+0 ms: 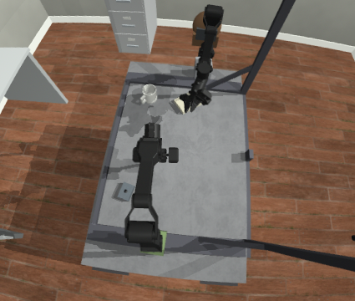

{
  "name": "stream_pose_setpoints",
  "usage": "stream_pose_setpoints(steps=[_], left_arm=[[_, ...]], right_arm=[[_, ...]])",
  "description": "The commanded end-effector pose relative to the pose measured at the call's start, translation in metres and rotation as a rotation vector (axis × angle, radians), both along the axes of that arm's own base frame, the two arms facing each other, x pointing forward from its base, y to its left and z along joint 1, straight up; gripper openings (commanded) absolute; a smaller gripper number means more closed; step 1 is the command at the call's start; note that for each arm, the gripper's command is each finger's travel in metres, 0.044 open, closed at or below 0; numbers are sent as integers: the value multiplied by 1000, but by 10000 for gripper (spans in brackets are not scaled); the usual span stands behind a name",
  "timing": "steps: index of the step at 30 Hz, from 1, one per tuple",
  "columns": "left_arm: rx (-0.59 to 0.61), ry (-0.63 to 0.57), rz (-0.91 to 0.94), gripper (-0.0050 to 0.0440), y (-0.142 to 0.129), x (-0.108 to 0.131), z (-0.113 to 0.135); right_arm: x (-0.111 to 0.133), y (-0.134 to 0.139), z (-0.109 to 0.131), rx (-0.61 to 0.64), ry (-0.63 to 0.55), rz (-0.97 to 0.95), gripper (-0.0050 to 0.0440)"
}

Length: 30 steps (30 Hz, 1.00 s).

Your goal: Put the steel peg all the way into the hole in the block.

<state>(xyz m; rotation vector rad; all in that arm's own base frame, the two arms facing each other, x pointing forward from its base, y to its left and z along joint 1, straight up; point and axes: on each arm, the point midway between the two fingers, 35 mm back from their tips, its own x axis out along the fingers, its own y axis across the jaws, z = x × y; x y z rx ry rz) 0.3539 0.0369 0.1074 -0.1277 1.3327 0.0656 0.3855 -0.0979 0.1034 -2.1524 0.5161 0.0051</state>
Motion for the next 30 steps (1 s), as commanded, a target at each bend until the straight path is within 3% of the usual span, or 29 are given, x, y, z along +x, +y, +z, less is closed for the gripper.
stream_pose_setpoints(steps=[1,6,8,18,25,30], left_arm=[[0,-55,-7,-50,33,-35,9],[3,-51,-7,-50,58,-61,6],[3,-51,-7,-50,58,-61,6],[6,-46,-7,-50,96,-103,1],[8,-45,-7,-50,109,-117,0],[8,-42,-7,-50,122,-131,-2]], right_arm=[[-7,3,43,184,-124,-56,200],[-12,5,69,307,-218,-79,200],[-12,5,69,307,-218,-79,200],[-25,8,90,571,-277,-141,200],[-32,9,98,694,-297,-169,200],[-41,10,106,850,-311,-216,200]])
